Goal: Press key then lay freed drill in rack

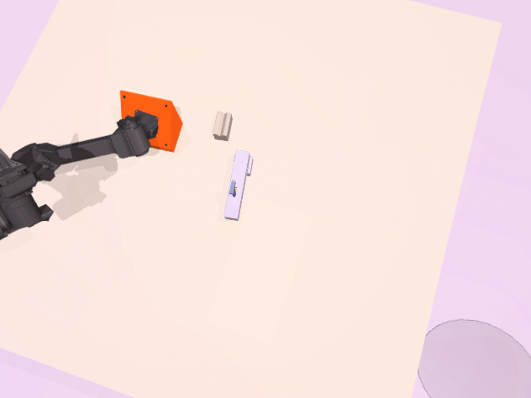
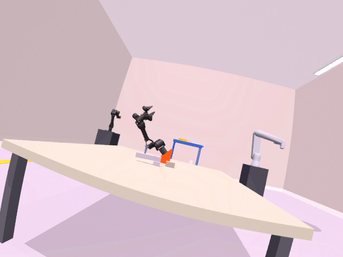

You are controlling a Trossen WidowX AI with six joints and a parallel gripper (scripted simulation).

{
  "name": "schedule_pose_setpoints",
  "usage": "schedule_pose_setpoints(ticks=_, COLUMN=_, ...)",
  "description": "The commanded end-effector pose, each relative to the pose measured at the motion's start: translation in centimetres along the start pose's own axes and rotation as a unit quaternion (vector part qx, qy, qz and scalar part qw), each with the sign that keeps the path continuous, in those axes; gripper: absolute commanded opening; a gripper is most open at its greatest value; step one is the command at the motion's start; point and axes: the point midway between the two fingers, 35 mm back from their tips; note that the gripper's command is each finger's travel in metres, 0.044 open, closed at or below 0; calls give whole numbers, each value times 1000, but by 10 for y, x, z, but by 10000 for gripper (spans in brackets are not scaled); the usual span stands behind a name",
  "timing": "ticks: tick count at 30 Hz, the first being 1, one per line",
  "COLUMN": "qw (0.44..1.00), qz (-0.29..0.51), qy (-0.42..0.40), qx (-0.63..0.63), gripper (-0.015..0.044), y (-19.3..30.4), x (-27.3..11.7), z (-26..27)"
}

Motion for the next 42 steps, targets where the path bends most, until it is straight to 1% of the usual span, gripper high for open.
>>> schedule_pose_setpoints(ticks=1, qw=1000, qz=0, qy=0, qx=0, gripper=374, y=0, x=0, z=0)
schedule_pose_setpoints(ticks=9, qw=1000, qz=0, qy=-4, qx=11, gripper=164, y=0, x=0, z=3)
schedule_pose_setpoints(ticks=10, qw=999, qz=-1, qy=-17, qx=43, gripper=138, y=-2, x=1, z=12)
schedule_pose_setpoints(ticks=12, qw=985, qz=-2, qy=-64, qx=161, gripper=85, y=-9, x=4, z=44)
schedule_pose_setpoints(ticks=15, qw=928, qz=2, qy=-143, qx=344, gripper=6, y=-29, x=4, z=94)
schedule_pose_setpoints(ticks=16, qw=900, qz=6, qy=-170, qx=401, gripper=0, y=-38, x=3, z=109)
schedule_pose_setpoints(ticks=18, qw=833, qz=14, qy=-223, qx=506, gripper=0, y=-57, x=0, z=139)
schedule_pose_setpoints(ticks=21, qw=711, qz=33, qy=-300, qx=635, gripper=0, y=-91, x=-8, z=176)
schedule_pose_setpoints(ticks=25, qw=557, qz=62, qy=-379, qx=737, gripper=0, y=-132, x=-22, z=208)
schedule_pose_setpoints(ticks=29, qw=385, qz=99, qy=-456, qx=796, gripper=0, y=-175, x=-40, z=230)
schedule_pose_setpoints(ticks=32, qw=248, qz=133, qy=-511, qx=812, gripper=0, y=-209, x=-57, z=241)
schedule_pose_setpoints(ticks=35, qw=114, qz=172, qy=-563, qx=801, gripper=0, y=-241, x=-76, z=246)
schedule_pose_setpoints(ticks=39, qw=-53, qz=229, qy=-624, qx=745, gripper=0, y=-280, x=-104, z=246)
schedule_pose_setpoints(ticks=42, qw=-165, qz=278, qy=-665, qx=673, gripper=0, y=-306, x=-127, z=240)
Point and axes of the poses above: the point midway between the two fingers, 35 mm back from their tips, its own x axis out along the fingers, its own z axis across the jaws, y = z × x, and after that the axes turned 5 degrees about x, right-handed
